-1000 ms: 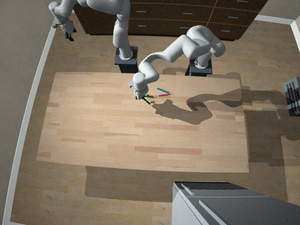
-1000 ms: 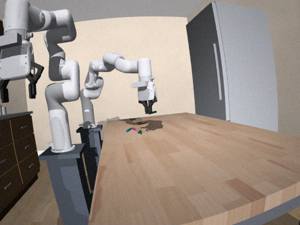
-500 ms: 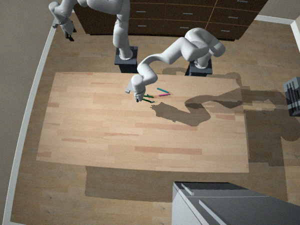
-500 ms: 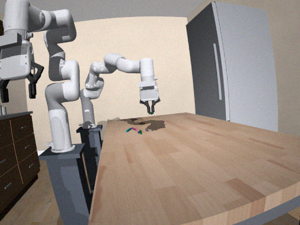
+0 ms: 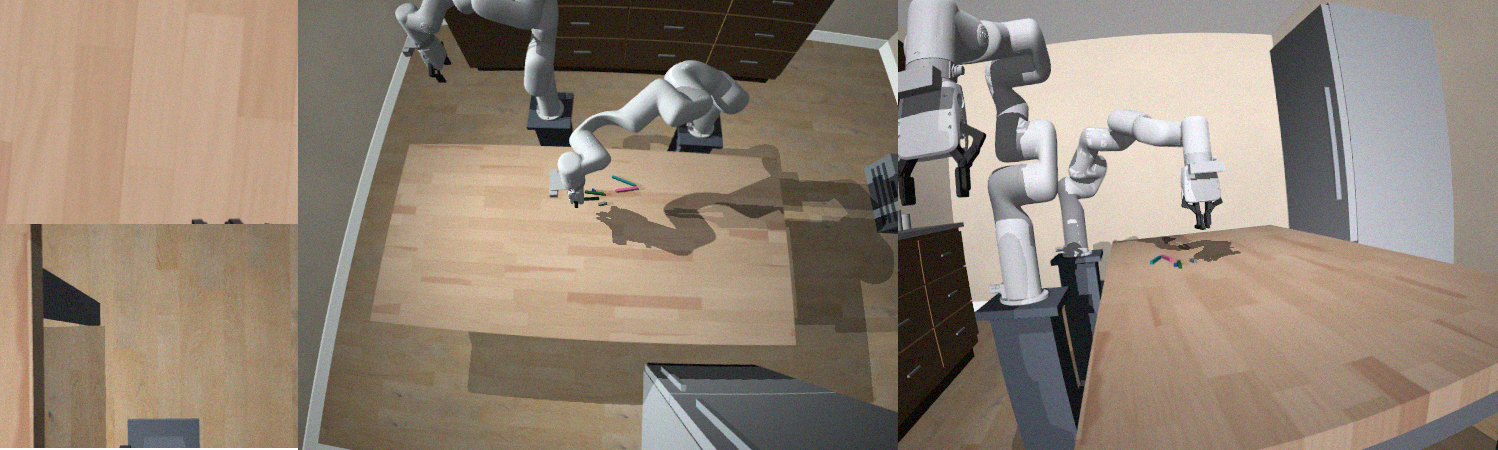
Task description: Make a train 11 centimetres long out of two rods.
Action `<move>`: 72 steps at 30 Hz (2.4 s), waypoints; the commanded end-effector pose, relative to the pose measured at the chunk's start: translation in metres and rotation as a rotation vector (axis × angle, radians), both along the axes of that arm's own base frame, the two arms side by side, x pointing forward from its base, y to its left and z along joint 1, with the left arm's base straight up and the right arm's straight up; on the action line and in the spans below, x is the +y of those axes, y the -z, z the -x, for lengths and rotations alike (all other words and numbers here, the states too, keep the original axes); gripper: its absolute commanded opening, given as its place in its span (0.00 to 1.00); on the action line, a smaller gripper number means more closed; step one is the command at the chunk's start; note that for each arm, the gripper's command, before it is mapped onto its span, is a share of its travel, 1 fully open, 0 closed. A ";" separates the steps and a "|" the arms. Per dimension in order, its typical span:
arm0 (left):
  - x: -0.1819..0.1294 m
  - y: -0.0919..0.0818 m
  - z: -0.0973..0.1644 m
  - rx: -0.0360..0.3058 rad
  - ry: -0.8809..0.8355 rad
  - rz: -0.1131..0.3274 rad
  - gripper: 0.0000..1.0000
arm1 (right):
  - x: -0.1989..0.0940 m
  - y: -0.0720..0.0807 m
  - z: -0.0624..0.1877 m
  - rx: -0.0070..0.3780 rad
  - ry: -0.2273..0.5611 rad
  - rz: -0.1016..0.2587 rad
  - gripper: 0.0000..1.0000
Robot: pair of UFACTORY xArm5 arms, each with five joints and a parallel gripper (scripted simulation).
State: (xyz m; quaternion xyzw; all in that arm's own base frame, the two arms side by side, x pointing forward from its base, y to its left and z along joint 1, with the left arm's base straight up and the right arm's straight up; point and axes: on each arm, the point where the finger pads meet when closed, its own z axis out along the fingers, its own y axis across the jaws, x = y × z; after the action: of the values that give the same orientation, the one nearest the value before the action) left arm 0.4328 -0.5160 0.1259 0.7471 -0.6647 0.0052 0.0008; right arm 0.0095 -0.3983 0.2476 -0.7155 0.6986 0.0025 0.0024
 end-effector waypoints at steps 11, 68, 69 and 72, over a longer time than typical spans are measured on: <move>-0.005 -0.002 -0.006 0.003 -0.200 -0.001 0.06 | -0.002 -0.002 0.000 0.000 0.000 0.007 1.00; -0.006 0.086 -0.007 0.004 -0.200 -0.002 0.06 | -0.002 -0.002 0.000 0.000 0.000 0.007 1.00; -0.006 0.086 -0.007 0.004 -0.200 -0.002 0.06 | -0.002 -0.002 0.000 0.000 0.000 0.007 1.00; -0.006 0.086 -0.007 0.004 -0.200 -0.002 0.06 | -0.002 -0.002 0.000 0.000 0.000 0.007 1.00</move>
State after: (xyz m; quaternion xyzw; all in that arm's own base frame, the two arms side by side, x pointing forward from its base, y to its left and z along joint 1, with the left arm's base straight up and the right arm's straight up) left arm 0.4385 -0.5206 0.0374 0.8098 -0.5867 0.0003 0.0001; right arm 0.0095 -0.3983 0.2476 -0.7155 0.6986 0.0025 0.0024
